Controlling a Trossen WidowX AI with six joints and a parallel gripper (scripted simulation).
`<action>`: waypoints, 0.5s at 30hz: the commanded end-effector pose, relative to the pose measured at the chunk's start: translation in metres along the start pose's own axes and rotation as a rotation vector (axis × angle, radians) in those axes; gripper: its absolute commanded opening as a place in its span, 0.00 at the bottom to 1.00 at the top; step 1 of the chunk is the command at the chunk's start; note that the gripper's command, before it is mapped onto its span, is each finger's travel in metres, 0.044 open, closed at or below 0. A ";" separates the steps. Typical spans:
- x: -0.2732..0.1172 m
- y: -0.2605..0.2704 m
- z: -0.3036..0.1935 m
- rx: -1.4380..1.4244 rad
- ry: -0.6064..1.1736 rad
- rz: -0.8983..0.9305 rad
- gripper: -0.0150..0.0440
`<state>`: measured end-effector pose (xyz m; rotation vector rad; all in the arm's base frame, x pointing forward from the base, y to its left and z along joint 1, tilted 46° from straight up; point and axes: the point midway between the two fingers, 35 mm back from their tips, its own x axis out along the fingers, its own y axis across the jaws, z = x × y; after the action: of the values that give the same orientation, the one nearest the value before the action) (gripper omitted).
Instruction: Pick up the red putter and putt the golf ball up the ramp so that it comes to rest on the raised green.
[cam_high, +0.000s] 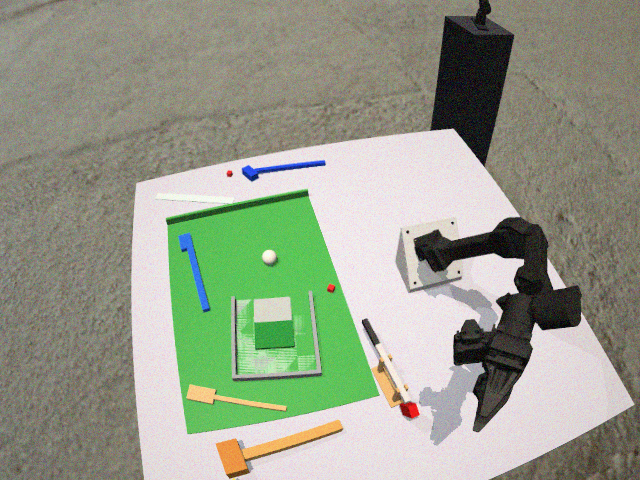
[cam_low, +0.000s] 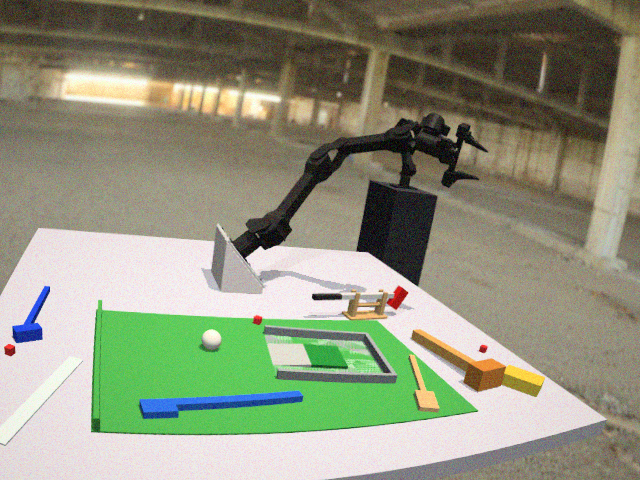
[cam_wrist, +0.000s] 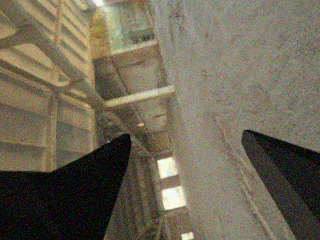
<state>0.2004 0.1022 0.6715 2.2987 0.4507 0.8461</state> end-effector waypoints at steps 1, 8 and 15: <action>0.001 -0.002 0.002 -0.014 -0.006 -0.006 0.98; 0.018 -0.057 0.084 -0.485 -0.133 -0.257 1.00; 0.016 -0.094 0.140 -0.779 -0.143 -0.464 1.00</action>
<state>0.2655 0.1138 0.5919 1.7469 0.3980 0.5904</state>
